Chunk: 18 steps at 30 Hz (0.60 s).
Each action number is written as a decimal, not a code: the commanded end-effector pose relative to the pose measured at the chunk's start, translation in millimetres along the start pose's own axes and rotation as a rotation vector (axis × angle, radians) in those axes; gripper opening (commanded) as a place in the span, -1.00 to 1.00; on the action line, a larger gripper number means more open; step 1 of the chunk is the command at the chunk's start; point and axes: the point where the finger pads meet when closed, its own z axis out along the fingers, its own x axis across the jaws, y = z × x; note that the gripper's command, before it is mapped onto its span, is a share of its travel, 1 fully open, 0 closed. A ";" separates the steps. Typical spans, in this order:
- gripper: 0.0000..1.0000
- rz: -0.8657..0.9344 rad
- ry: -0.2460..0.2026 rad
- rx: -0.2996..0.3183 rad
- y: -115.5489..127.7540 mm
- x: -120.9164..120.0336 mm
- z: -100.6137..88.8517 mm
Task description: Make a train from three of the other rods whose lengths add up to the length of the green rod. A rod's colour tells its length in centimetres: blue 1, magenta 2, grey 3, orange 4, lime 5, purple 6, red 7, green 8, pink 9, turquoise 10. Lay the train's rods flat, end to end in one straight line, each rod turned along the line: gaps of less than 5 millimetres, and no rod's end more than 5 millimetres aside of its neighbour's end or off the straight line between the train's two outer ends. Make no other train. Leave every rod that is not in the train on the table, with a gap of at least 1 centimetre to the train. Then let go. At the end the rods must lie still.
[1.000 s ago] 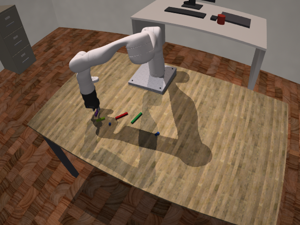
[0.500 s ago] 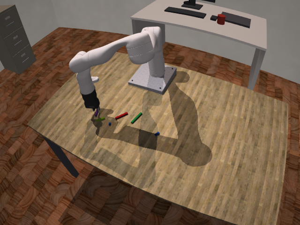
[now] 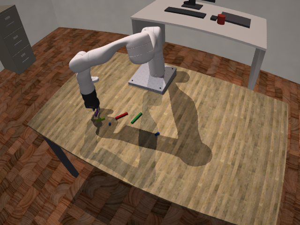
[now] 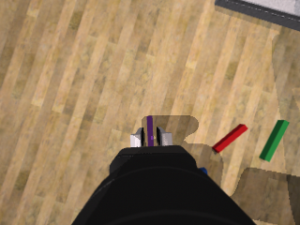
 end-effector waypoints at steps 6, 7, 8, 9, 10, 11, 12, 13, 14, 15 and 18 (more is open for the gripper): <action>0.07 0.000 -0.001 -0.001 0.4 -0.3 -0.6; 0.07 0.000 -0.001 -0.001 0.4 -0.3 -0.6; 0.07 0.000 -0.001 -0.001 0.4 -0.3 -0.6; 0.07 0.000 -0.001 -0.001 0.4 -0.3 -0.6; 0.07 0.000 -0.001 -0.001 0.4 -0.3 -0.6; 0.07 0.000 -0.001 -0.001 0.4 -0.3 -0.6; 0.07 0.000 -0.001 -0.001 0.4 -0.3 -0.6; 0.07 0.000 -0.001 -0.001 0.4 -0.3 -0.5; 0.07 0.000 -0.001 -0.001 0.4 -0.3 -0.3; 0.07 0.000 -0.001 -0.001 0.4 -0.3 0.0; 0.07 0.000 -0.001 -0.001 0.4 -0.3 1.4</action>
